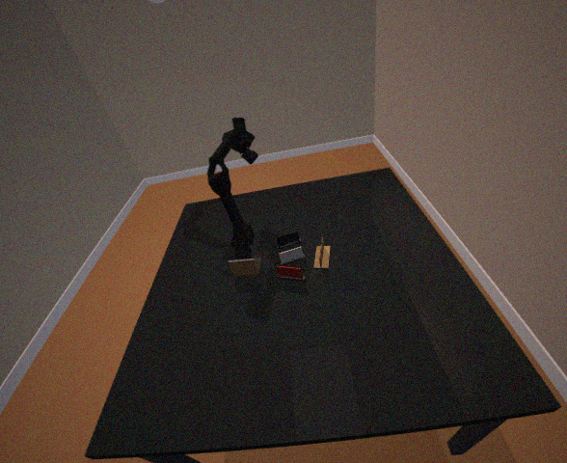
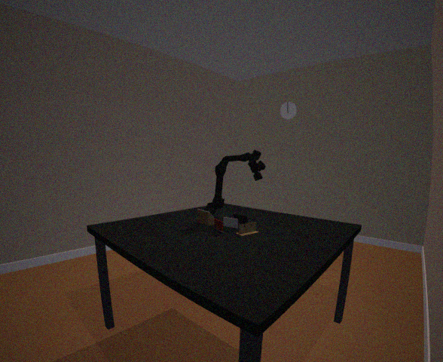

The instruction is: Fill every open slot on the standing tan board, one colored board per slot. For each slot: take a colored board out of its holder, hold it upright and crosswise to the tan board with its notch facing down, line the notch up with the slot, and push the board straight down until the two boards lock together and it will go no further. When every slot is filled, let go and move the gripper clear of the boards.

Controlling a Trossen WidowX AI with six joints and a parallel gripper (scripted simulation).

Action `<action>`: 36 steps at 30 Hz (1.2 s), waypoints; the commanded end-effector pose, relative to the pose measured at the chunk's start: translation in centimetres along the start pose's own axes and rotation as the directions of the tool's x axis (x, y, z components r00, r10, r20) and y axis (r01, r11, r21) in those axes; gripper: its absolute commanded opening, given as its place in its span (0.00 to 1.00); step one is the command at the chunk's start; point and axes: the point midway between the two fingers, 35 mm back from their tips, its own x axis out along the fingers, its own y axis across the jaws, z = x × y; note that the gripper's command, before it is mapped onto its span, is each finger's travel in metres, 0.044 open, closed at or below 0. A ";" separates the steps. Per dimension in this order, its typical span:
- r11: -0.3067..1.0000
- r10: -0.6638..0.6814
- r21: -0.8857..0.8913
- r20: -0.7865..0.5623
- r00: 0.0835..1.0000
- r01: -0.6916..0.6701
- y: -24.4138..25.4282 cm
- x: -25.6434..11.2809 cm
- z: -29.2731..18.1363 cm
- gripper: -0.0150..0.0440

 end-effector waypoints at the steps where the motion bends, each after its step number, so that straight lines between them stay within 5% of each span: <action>1: 0.991 -0.136 -0.004 0.026 0.990 0.136 -4.2 1.3 1.2 0.56; 16: 0.812 -0.582 0.108 0.077 0.810 0.573 -21.2 -0.2 5.5 0.56; 23: 0.641 -0.764 0.189 0.058 0.643 0.744 -30.3 -5.8 7.0 0.56; 36: 0.411 -0.896 0.298 -0.040 0.441 0.862 -39.5 -16.1 6.0 0.56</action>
